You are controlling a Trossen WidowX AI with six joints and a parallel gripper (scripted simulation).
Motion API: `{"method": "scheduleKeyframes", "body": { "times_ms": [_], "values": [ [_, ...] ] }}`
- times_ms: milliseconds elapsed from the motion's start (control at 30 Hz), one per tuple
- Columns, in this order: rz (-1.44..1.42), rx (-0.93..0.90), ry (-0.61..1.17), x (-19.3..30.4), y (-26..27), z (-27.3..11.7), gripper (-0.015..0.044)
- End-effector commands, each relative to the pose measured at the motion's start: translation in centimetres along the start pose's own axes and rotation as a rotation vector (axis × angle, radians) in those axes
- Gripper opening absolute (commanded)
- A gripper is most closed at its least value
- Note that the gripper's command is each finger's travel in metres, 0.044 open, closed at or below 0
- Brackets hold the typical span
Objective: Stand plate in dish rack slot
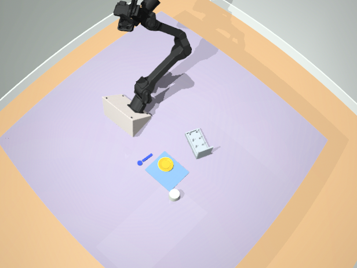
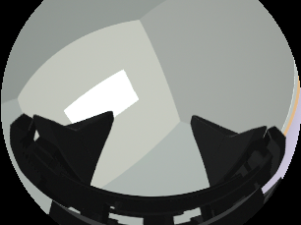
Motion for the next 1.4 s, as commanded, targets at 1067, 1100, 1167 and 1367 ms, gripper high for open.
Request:
{"method": "scheduleKeyframes", "body": {
  "times_ms": [1067,1100,1167,1367],
  "values": [
    [-0.485,0.597,0.263,3.4,-17.3,7.1,0.0400],
    [-0.503,0.615,0.280,3.7,-17.9,7.1,0.0400],
    [-0.537,0.652,0.314,4.1,-19.1,7.3,0.0400],
    [-0.643,0.751,0.432,5.6,-22.5,7.3,0.0400]
  ]
}}
Point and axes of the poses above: the point midway between the two fingers, 35 mm back from their tips, its own z axis out along the fingers, its own y axis across the jaws, x = y × z, the point moved 4 cm from there along -z, back along the fingers, and after that the axes turned 3 degrees about z, right-handed, at the moved point
